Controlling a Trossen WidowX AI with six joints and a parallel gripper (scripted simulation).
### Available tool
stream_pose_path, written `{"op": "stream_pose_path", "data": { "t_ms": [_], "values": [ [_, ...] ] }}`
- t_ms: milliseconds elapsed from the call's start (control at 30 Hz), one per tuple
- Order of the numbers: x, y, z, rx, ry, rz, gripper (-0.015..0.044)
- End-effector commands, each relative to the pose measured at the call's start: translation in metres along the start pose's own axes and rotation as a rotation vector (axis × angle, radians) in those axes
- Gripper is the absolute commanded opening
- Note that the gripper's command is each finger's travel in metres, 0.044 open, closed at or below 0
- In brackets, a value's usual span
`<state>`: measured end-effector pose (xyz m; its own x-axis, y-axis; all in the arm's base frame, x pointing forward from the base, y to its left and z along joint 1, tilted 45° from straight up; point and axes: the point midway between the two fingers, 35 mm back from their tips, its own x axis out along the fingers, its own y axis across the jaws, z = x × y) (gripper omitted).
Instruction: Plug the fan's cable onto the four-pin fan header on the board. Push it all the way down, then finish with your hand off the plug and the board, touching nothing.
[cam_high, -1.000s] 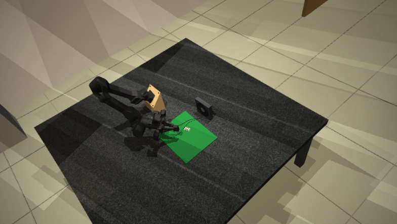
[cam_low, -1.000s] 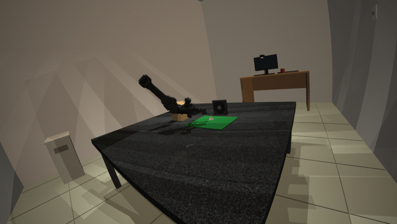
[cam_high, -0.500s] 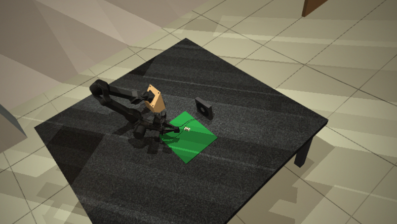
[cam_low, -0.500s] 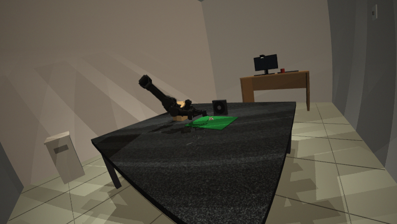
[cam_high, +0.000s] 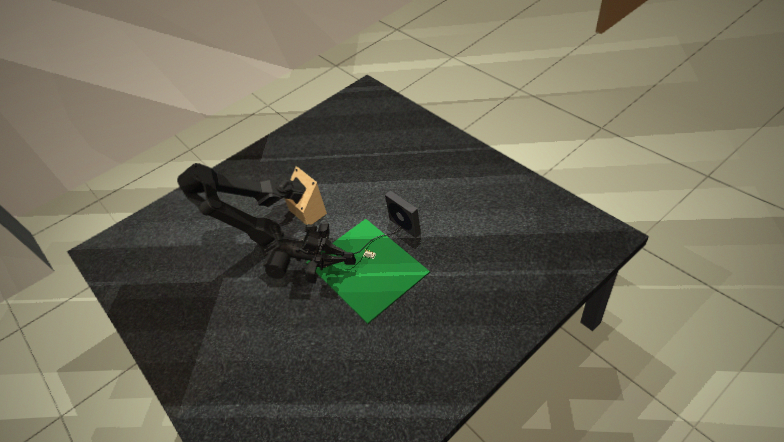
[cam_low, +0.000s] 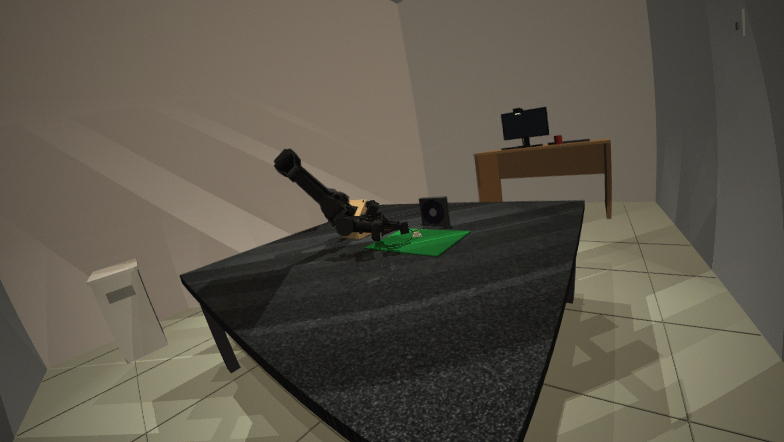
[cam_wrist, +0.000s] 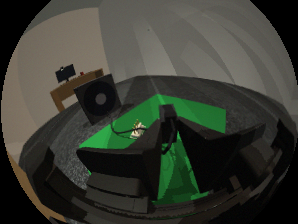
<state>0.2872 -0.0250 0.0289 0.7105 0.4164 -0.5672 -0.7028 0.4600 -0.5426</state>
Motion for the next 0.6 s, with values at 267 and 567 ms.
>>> {"op": "stream_pose_path", "data": {
  "t_ms": [267, 567],
  "values": [
    [0.002, 0.0, -0.01, -0.005, -0.005, 0.0, 0.0],
    [0.004, -0.001, -0.019, -0.005, -0.005, 0.001, 0.0]
  ]
}}
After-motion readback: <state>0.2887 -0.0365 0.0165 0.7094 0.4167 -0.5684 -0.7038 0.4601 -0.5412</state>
